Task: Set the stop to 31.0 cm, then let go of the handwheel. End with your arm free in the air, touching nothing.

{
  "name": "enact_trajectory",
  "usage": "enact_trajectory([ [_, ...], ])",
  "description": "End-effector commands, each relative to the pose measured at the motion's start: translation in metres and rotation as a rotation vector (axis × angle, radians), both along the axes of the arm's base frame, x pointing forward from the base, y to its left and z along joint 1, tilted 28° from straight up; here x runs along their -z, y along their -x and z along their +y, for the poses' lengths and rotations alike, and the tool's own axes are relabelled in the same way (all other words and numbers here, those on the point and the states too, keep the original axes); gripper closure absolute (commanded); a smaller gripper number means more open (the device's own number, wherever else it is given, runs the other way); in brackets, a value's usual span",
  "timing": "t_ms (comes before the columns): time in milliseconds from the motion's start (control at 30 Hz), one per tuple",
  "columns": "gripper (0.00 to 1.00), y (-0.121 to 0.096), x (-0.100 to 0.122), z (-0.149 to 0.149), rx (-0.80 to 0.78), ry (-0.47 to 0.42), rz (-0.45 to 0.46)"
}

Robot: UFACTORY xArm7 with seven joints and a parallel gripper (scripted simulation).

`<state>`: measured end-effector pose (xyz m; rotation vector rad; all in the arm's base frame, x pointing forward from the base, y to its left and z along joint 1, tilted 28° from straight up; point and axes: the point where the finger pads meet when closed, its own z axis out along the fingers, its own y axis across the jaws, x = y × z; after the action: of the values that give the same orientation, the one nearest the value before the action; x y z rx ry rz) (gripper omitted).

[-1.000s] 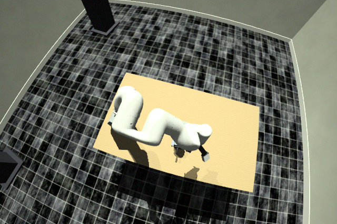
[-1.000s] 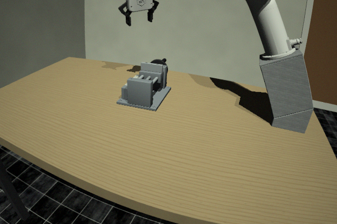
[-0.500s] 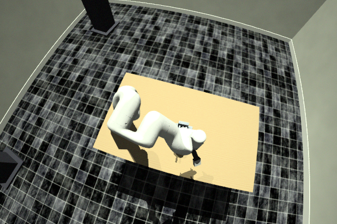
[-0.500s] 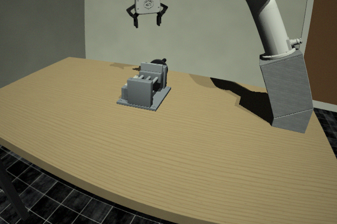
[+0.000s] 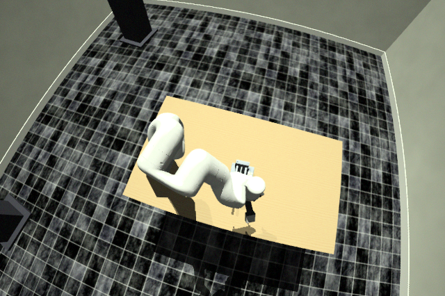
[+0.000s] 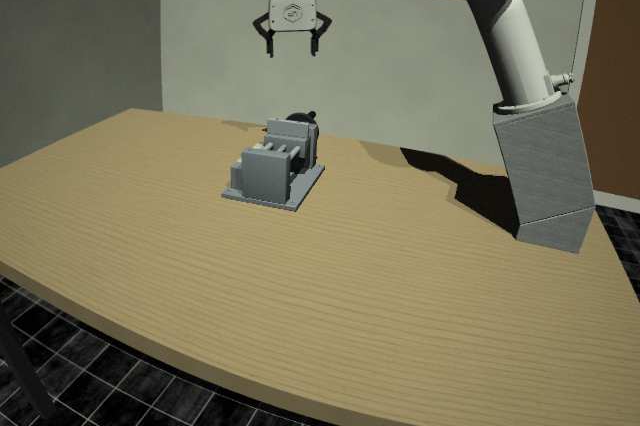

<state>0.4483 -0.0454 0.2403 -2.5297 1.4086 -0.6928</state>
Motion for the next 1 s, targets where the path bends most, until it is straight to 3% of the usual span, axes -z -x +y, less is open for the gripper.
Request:
enact_trajectory([
  [0,0.00,-0.001,-0.001,0.000,0.004,-0.005,-0.007],
  [67,0.00,-0.001,-0.001,0.000,0.004,-0.005,-0.007],
  [133,0.00,0.008,0.014,-0.007,0.092,-0.088,-0.006],
  [467,0.00,0.008,0.014,-0.007,0.092,-0.088,-0.006],
  [500,0.00,0.013,0.020,-0.009,0.129,-0.124,-0.005],
  [733,0.00,0.013,0.020,-0.009,0.129,-0.124,-0.005],
  [800,0.00,0.019,0.030,-0.012,0.190,-0.184,-0.003],
  [967,0.00,0.019,0.030,-0.012,0.190,-0.184,-0.003],
])
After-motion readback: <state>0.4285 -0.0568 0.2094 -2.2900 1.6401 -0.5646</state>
